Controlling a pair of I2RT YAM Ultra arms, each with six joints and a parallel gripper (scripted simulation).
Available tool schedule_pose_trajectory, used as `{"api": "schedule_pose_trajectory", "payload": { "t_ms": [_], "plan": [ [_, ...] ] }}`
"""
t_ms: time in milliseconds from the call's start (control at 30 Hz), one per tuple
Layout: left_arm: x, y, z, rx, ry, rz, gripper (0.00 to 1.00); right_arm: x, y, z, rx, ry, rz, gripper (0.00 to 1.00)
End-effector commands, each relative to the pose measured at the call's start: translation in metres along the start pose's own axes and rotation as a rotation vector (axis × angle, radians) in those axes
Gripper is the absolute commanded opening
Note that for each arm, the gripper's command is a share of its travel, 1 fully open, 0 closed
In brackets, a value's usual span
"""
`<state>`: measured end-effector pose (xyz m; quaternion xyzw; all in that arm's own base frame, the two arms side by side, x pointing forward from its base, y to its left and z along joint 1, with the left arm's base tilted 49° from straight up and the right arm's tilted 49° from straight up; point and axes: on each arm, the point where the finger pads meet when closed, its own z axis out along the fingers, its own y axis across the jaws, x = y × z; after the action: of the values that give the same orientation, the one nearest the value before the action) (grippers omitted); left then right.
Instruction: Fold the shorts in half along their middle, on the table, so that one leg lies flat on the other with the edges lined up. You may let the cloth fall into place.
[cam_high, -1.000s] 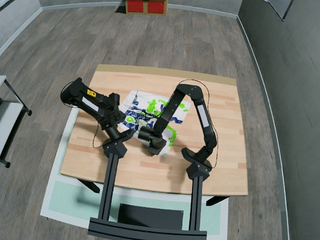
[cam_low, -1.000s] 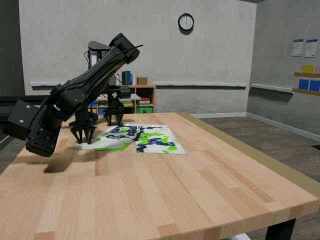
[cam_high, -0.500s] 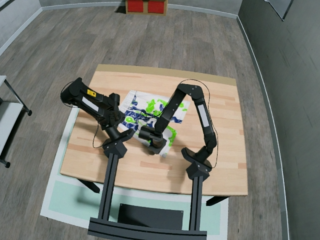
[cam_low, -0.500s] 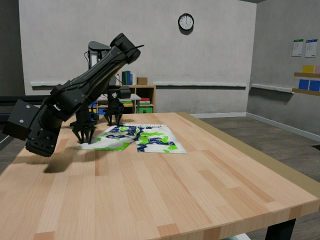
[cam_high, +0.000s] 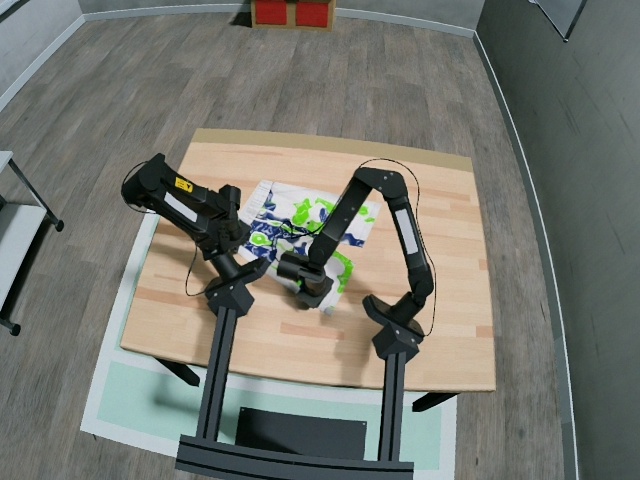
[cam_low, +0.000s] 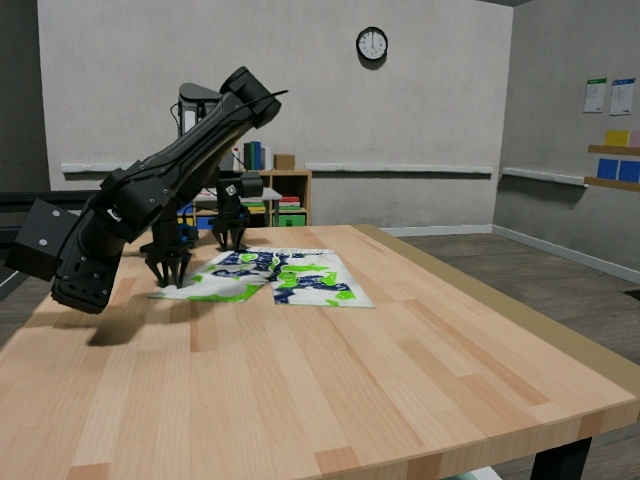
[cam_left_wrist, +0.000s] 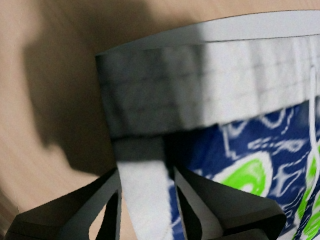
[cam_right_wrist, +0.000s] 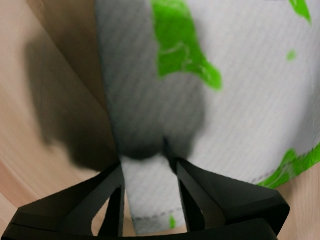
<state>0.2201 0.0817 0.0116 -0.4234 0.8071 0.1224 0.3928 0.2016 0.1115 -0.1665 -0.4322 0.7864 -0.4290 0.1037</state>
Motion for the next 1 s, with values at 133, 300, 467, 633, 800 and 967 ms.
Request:
{"api": "schedule_pose_trajectory", "payload": {
  "t_ms": [133, 300, 467, 633, 800, 967],
  "plan": [
    [0.006, -0.016, 0.005, 0.091, 0.031, -0.011, 0.36, 0.002, -0.014, 0.011, 0.067, -0.005, 0.009, 0.36],
    [0.006, -0.014, 0.007, 0.076, 0.022, -0.025, 0.36, 0.003, -0.014, 0.011, 0.068, -0.003, 0.009, 0.25],
    [0.008, -0.015, 0.007, 0.077, 0.027, -0.016, 0.36, 0.000, -0.015, 0.011, 0.082, -0.006, 0.036, 0.25],
    [0.005, -0.017, 0.007, 0.077, 0.025, -0.019, 0.25, -0.001, -0.018, 0.011, 0.116, -0.006, 0.015, 0.25],
    [0.008, -0.014, 0.007, 0.072, 0.029, -0.015, 0.25, 0.005, -0.020, 0.014, 0.118, 0.003, 0.004, 0.25],
    [0.006, -0.016, 0.008, 0.111, 0.024, -0.018, 0.25, 0.006, -0.021, 0.014, 0.118, 0.006, 0.006, 0.15]
  ]
}}
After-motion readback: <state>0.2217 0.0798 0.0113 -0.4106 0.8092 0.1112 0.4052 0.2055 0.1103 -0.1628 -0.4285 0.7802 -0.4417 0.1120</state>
